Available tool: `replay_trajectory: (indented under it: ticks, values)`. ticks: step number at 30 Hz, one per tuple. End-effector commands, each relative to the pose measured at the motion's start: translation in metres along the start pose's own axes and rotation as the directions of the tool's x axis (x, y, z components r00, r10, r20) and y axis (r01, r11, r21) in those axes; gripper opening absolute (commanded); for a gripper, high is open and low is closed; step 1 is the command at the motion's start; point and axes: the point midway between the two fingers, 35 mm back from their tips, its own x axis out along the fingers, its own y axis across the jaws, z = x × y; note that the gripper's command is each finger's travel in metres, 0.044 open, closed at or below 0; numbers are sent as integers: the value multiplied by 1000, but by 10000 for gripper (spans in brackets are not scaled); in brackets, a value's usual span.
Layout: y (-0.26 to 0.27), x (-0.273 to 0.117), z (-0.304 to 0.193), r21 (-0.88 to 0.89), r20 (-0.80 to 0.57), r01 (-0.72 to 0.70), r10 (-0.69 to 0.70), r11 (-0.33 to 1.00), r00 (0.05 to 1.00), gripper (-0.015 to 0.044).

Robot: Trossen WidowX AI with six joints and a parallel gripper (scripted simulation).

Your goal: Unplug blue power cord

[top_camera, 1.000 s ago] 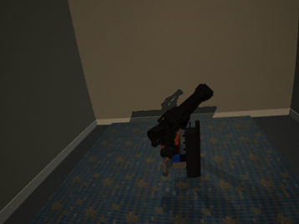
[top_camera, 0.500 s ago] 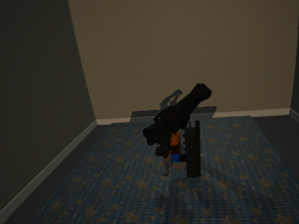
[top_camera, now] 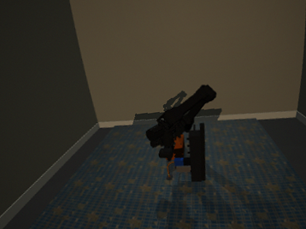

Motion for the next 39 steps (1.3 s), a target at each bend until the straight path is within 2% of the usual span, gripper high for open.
replay_trajectory:
  ticks: [1, 20, 38, 39]
  values:
    - [1, -1, -6, -2, -2, -4, 4, 1000, 1000, 160]
    - [0, -1, -37, -2, -3, -4, 4, 1000, 1000, 160]
    - [0, 11, -39, -2, -4, -4, 4, 1000, 1000, 160]
    - [0, 9, -38, -7, 0, -3, 3, 1000, 1000, 134]
